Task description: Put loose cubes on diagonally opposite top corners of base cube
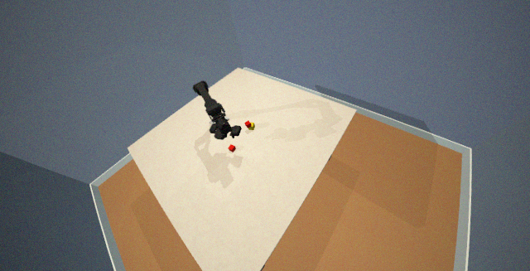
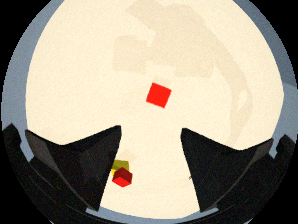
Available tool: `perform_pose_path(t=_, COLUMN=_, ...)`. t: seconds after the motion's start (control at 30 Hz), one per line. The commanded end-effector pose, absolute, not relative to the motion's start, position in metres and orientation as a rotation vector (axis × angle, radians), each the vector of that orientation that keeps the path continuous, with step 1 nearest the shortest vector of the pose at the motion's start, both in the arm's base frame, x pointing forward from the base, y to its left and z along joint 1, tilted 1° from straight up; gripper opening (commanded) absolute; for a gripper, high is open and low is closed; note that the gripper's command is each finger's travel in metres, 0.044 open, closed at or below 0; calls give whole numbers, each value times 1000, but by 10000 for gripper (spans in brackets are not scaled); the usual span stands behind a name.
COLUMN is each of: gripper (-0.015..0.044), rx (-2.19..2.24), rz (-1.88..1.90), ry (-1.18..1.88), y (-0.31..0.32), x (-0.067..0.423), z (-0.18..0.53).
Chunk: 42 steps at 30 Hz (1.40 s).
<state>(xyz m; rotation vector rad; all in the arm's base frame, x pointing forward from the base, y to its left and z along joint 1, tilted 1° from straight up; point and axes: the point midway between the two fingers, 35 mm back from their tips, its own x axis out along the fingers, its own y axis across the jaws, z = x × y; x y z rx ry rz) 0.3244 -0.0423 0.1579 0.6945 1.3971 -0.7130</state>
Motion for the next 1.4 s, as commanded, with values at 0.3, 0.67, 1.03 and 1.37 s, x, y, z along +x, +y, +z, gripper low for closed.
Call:
perform_pose_path(t=0.3, gripper=265, rx=940, rz=-945, ry=1308, y=-64, x=326, z=159)
perform_pose_path(t=0.67, gripper=265, rx=940, rz=-945, ry=1308, y=-66, x=328, z=98)
perform_pose_path(t=1.03, gripper=265, rx=940, rz=-945, ry=1308, y=-66, x=328, z=83)
perform_pose_path(t=1.37, gripper=265, rx=939, rz=-946, ry=1308, y=-67, x=329, z=68)
